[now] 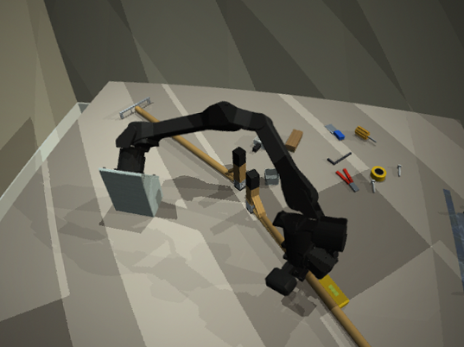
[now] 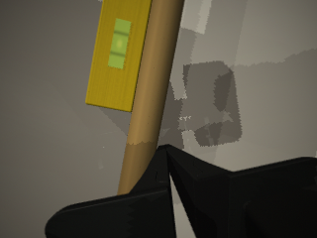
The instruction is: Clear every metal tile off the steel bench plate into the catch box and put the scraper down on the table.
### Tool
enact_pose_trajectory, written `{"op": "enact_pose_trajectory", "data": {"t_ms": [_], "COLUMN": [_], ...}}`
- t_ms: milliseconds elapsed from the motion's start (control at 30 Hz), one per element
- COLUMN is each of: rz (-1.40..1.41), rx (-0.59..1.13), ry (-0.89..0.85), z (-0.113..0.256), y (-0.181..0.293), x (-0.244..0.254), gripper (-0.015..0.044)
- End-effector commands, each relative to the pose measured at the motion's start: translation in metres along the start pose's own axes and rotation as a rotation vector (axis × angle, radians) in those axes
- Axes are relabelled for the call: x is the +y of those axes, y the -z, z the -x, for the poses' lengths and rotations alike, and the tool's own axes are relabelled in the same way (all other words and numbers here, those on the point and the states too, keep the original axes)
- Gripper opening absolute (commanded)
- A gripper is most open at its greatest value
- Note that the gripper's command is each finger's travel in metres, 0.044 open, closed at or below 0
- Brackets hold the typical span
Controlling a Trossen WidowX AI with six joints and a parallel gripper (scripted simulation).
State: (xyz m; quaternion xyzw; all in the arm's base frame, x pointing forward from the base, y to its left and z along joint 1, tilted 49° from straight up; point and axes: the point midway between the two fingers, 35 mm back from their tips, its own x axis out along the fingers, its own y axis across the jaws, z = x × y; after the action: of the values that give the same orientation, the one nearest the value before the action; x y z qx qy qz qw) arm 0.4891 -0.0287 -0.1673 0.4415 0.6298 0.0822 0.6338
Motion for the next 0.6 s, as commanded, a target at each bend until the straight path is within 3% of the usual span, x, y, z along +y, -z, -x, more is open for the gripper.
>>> {"op": "enact_pose_trajectory", "data": {"t_ms": [0,567], "rz": [0.0,-0.005], "rx": [0.0,-0.007], "ry": [0.0,0.006], "z": [0.001,0.057], "y": [0.0,-0.017], "x": [0.0,-0.001], "gripper": [0.0,0.0]}}
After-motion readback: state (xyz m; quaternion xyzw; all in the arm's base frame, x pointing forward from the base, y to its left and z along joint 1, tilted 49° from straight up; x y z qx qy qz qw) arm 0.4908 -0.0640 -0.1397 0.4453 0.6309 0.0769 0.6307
